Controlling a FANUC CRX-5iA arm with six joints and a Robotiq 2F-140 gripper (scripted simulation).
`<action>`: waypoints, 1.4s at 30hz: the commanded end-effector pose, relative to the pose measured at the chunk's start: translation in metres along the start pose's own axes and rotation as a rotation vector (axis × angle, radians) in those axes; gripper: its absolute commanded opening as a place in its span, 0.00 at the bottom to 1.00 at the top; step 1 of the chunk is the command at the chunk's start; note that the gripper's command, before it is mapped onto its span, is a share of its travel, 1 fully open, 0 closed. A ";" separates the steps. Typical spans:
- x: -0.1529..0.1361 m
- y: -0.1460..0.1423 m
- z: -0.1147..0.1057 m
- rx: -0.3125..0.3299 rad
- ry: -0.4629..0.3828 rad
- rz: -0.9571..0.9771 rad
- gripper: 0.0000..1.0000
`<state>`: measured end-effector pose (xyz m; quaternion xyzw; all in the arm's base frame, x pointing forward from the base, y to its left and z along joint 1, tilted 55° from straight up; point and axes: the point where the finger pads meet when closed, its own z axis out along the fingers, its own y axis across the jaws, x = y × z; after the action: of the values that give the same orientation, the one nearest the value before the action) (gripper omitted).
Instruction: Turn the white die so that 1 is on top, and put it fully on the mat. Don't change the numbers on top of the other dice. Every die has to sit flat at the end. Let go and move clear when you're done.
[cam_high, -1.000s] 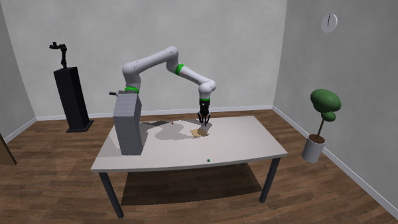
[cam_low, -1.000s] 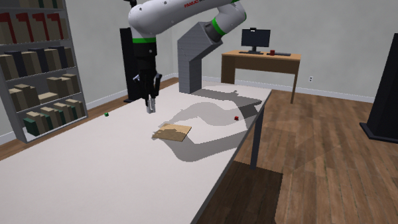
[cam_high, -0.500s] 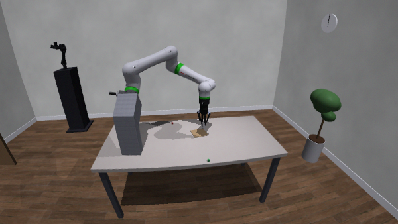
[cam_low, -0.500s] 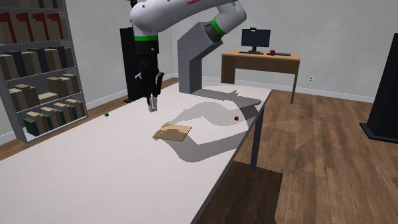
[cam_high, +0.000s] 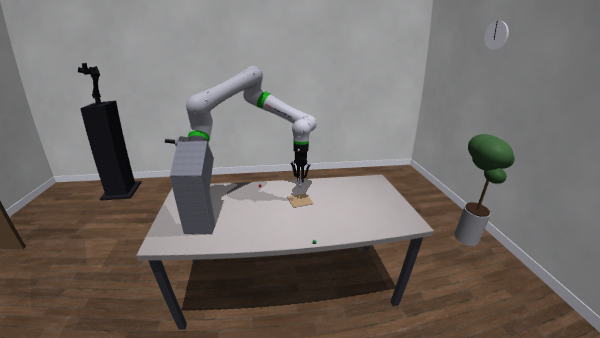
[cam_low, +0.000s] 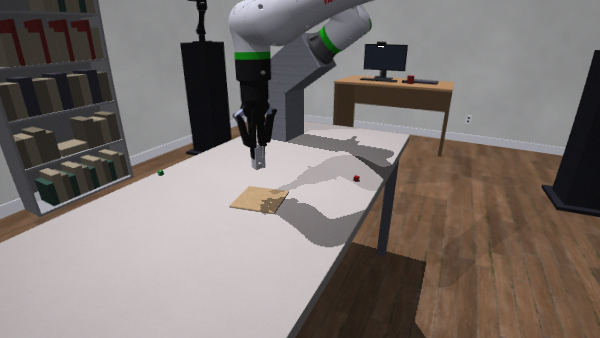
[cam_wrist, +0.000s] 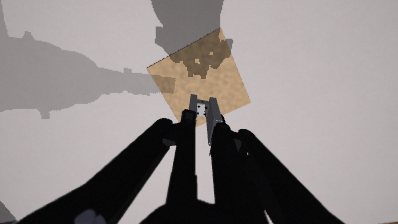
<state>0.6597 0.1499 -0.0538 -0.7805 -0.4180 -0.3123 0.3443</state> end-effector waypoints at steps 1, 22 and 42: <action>0.000 0.000 0.000 -0.001 0.000 0.000 0.16; 0.000 0.000 0.048 0.000 0.000 0.000 0.16; 0.000 0.000 0.096 0.000 0.000 0.000 0.16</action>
<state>0.6791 0.2263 -0.1081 -0.7805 -0.4180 -0.3123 0.3443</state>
